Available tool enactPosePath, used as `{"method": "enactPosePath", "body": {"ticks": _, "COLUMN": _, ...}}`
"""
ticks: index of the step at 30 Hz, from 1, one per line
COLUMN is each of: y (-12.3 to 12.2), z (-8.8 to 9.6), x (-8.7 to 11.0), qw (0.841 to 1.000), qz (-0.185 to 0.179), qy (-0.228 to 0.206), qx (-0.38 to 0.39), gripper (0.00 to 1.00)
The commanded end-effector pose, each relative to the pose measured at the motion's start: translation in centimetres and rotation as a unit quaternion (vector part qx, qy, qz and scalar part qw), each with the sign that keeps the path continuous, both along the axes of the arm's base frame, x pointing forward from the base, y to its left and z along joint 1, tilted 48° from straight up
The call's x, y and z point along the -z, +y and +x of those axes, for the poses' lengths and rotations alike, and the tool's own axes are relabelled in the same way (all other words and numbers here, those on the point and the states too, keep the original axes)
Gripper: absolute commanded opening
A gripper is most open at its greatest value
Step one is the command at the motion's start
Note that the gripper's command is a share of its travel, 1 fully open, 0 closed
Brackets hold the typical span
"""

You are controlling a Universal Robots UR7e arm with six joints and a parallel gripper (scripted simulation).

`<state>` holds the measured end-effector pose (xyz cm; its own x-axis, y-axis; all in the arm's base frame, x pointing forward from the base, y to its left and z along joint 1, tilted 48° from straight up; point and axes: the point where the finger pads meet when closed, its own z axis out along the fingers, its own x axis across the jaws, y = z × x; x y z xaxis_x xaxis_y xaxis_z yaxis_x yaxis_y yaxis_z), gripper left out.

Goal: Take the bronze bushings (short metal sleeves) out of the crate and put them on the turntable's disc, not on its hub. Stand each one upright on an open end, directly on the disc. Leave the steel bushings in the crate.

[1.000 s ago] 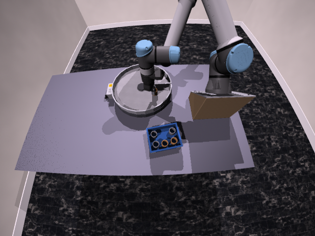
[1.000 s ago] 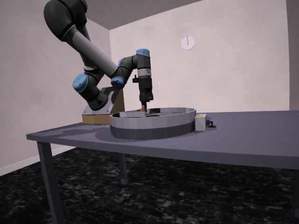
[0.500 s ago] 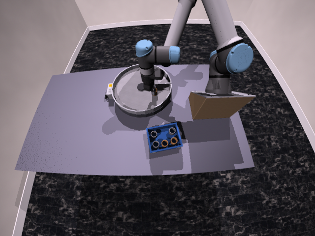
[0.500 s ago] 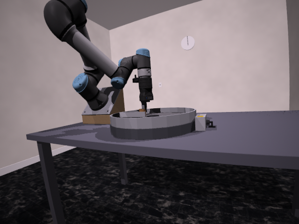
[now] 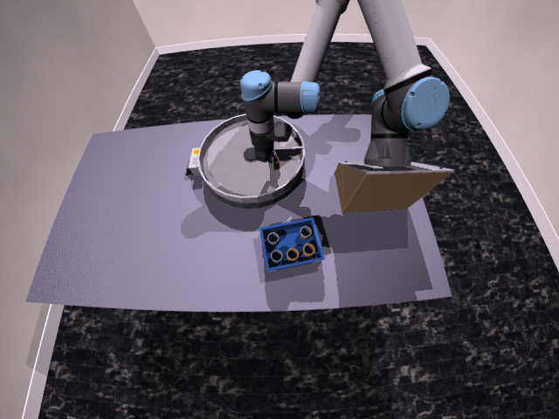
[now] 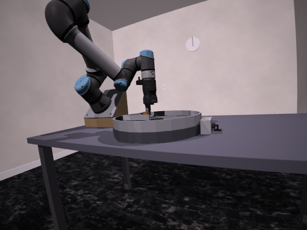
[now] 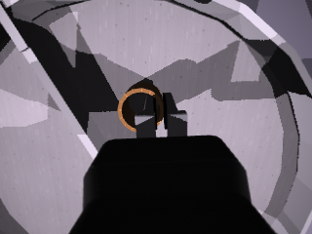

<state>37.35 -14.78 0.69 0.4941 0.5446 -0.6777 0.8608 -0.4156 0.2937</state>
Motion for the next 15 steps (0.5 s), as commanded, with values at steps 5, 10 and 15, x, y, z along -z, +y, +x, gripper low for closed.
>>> {"method": "enactPosePath", "body": {"ticks": 5, "y": 0.02, "z": -0.22, "x": 0.17, "qw": 1.0, "qz": 0.001, "qy": 0.003, "qx": 0.0, "gripper": 0.0}}
{"method": "enactPosePath", "body": {"ticks": 10, "y": 0.02, "z": -0.22, "x": 0.17, "qw": 1.0, "qz": 0.001, "qy": 0.003, "qx": 0.0, "gripper": 0.38}}
{"method": "enactPosePath", "body": {"ticks": 15, "y": 0.02, "z": -0.22, "x": 0.17, "qw": 1.0, "qz": 0.001, "qy": 0.003, "qx": 0.0, "gripper": 0.38}}
